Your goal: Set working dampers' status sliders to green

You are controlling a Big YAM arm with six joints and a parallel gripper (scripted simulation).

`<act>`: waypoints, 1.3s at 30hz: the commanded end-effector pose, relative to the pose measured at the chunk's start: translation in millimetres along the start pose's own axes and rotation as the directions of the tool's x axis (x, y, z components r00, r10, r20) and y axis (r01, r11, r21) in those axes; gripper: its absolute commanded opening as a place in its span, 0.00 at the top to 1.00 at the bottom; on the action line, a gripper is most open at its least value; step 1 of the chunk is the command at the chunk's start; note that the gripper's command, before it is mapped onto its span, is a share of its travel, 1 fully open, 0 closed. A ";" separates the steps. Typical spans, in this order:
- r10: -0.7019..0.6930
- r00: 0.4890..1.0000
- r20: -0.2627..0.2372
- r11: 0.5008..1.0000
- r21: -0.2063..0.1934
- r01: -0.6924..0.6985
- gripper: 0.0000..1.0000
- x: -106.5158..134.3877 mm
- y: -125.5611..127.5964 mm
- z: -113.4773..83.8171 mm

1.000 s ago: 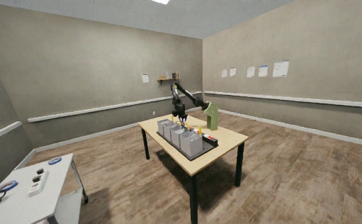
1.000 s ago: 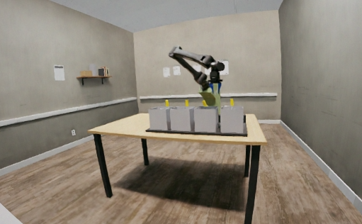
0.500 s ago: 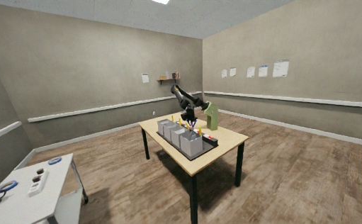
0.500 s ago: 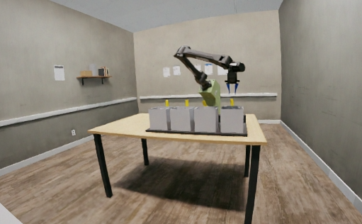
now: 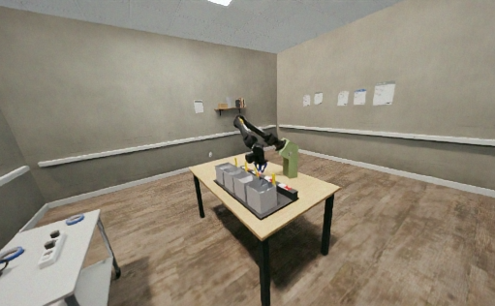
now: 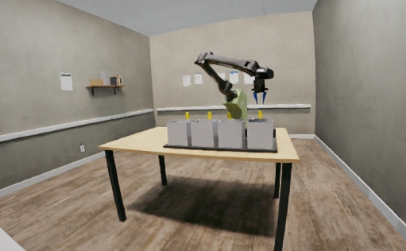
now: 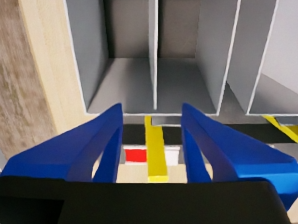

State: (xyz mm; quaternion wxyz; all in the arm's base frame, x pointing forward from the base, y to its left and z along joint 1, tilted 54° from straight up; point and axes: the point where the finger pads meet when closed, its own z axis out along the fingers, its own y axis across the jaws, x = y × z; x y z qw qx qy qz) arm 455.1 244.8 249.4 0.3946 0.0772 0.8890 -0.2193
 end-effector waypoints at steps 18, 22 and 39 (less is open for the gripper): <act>0.006 1.000 0.006 1.000 -0.007 -0.006 0.64 -1.5 0.0 -6.0; 0.006 1.000 0.006 1.000 -0.007 -0.006 0.64 -1.5 0.0 -6.0; 0.020 1.000 0.016 0.999 -0.050 -0.019 0.64 39.0 0.4 -7.5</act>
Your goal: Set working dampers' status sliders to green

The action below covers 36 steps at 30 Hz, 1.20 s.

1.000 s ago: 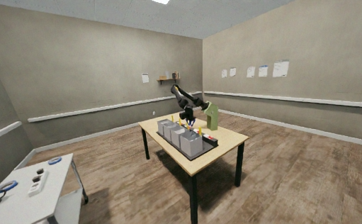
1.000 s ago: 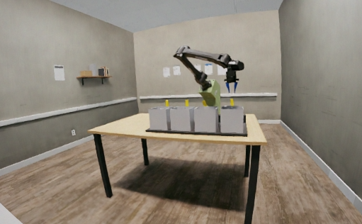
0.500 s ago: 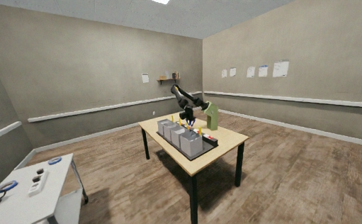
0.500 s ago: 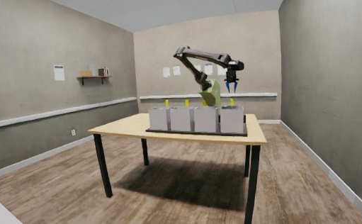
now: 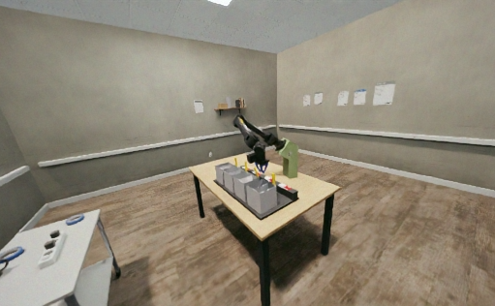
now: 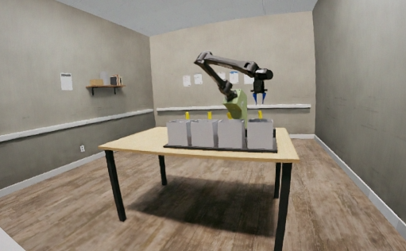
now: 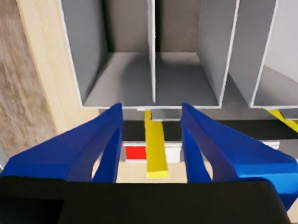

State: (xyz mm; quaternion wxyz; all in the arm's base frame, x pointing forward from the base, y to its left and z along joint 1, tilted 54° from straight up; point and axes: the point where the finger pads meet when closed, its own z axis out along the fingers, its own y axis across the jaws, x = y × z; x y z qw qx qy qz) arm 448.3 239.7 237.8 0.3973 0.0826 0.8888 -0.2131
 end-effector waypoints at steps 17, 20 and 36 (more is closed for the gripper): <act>0.000 1.000 0.003 0.998 -0.056 0.000 0.64 105.6 -5.2 11.5; 0.005 1.000 0.006 0.998 -0.059 -0.005 0.64 103.7 -6.2 9.9; -0.017 1.000 -0.006 0.999 -0.040 0.017 0.64 112.2 -10.6 24.0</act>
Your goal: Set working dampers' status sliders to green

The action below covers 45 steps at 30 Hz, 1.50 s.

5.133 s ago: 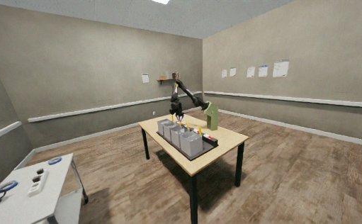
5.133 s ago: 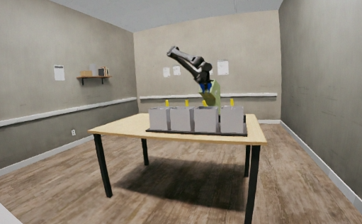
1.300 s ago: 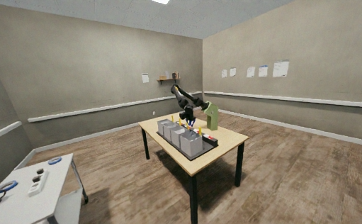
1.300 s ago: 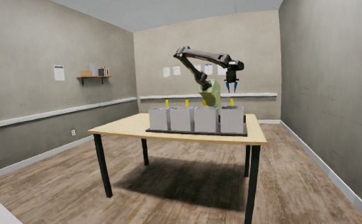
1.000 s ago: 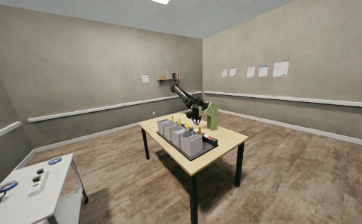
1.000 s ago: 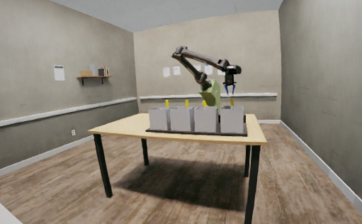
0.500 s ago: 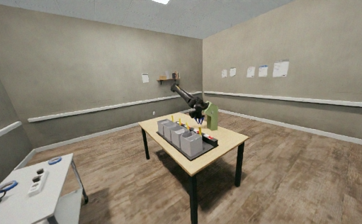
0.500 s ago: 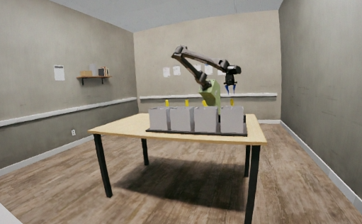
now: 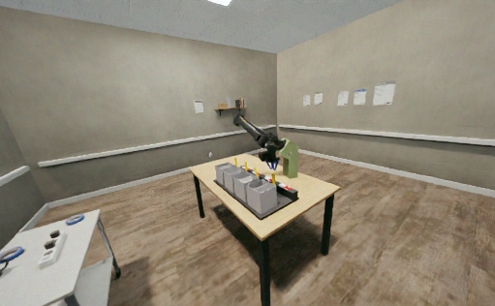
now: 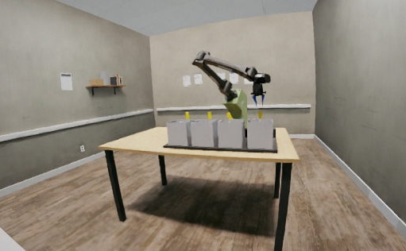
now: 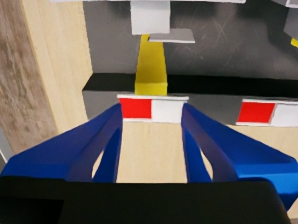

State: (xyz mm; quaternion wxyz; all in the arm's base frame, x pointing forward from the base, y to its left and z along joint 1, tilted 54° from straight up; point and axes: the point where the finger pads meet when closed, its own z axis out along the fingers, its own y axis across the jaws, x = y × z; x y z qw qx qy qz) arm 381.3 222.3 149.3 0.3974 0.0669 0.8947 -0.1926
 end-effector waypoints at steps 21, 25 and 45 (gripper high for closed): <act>-0.002 1.000 -0.006 1.000 0.008 0.002 0.64 1.3 -2.4 38.5; 0.009 1.000 0.005 1.000 -0.003 -0.009 0.64 -5.8 0.4 37.9; -0.007 1.000 -0.008 1.000 0.011 0.007 0.64 3.8 -2.3 73.0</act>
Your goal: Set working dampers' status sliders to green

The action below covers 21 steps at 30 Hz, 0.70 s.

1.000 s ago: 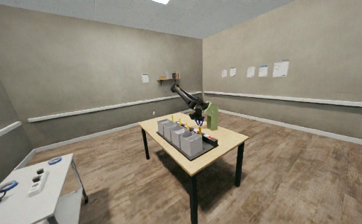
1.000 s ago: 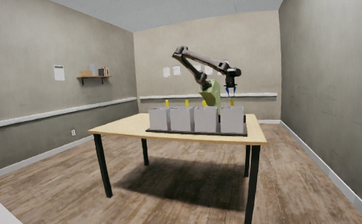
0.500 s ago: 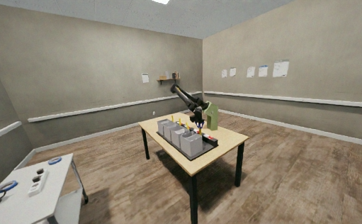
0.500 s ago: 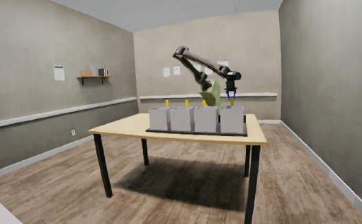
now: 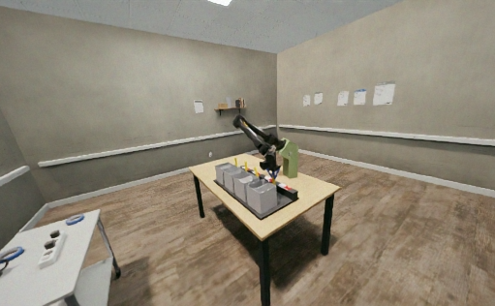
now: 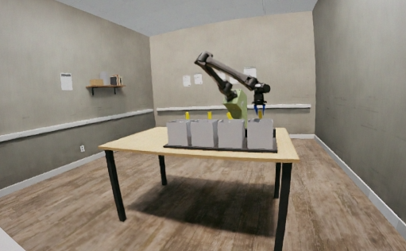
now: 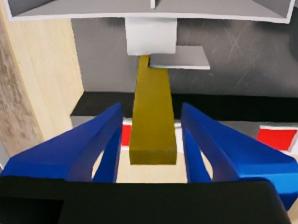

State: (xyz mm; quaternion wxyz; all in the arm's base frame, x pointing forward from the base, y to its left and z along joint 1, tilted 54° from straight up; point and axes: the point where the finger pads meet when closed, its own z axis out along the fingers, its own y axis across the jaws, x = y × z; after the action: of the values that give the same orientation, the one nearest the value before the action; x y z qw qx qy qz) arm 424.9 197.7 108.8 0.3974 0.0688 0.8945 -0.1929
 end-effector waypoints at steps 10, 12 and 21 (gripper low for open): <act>-0.007 1.000 -0.001 1.000 0.000 0.007 0.64 -0.7 -0.3 6.1; -0.007 1.000 -0.001 1.000 0.000 0.007 0.64 -0.7 -0.3 6.1; -0.007 1.000 -0.001 1.000 0.000 0.007 0.64 -0.7 -0.3 6.1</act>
State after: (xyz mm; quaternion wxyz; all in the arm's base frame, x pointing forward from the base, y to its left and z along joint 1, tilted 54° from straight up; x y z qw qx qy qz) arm 427.0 196.2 107.4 0.3974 0.0666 0.8945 -0.1937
